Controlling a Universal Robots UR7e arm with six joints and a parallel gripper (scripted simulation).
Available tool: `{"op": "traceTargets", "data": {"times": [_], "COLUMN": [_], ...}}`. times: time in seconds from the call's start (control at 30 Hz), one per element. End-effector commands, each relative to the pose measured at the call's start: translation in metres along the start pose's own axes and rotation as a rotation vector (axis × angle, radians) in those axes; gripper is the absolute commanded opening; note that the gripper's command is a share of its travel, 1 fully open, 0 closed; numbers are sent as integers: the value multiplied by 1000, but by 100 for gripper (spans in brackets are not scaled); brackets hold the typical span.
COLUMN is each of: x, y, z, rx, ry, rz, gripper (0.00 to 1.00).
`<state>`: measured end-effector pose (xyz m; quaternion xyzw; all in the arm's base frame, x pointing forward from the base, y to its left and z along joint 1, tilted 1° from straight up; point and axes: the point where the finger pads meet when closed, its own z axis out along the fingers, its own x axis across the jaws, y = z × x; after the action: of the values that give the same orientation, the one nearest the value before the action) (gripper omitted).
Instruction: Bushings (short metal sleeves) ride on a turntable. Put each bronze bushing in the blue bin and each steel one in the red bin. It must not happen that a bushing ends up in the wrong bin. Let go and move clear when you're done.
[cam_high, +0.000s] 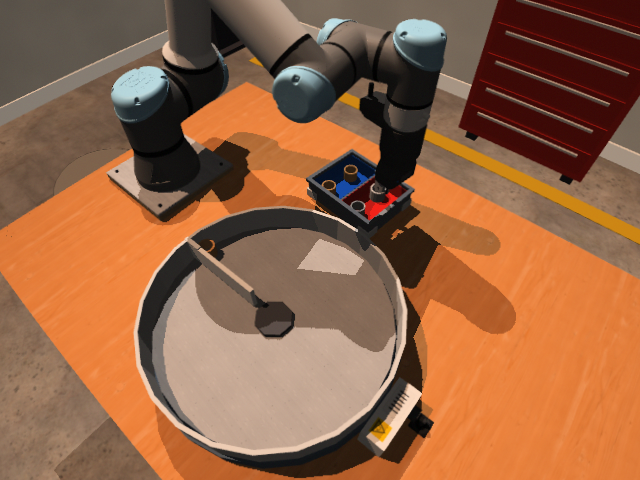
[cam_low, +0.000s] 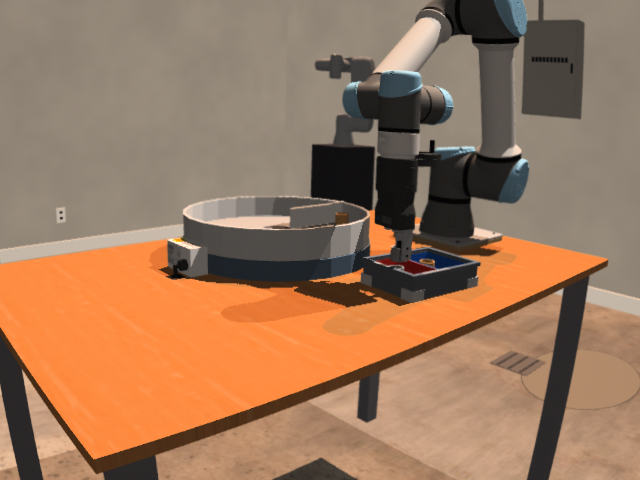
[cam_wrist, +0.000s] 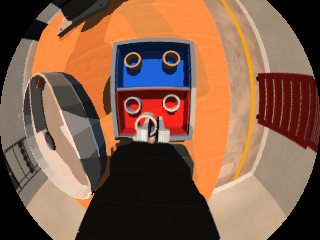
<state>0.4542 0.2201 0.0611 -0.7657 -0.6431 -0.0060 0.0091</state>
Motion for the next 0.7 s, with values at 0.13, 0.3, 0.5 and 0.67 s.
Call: {"op": "traceTargets", "data": {"times": [0.13, 0.3, 0.5, 0.67], "x": [0, 1, 1, 1], "y": [1, 1, 1, 1], "z": [4, 6, 12, 12], "rx": [-2, -2, -2, -2], "ry": [1, 1, 1, 1], "rz": [0, 0, 0, 0], "gripper": [0, 0, 0, 0]}}
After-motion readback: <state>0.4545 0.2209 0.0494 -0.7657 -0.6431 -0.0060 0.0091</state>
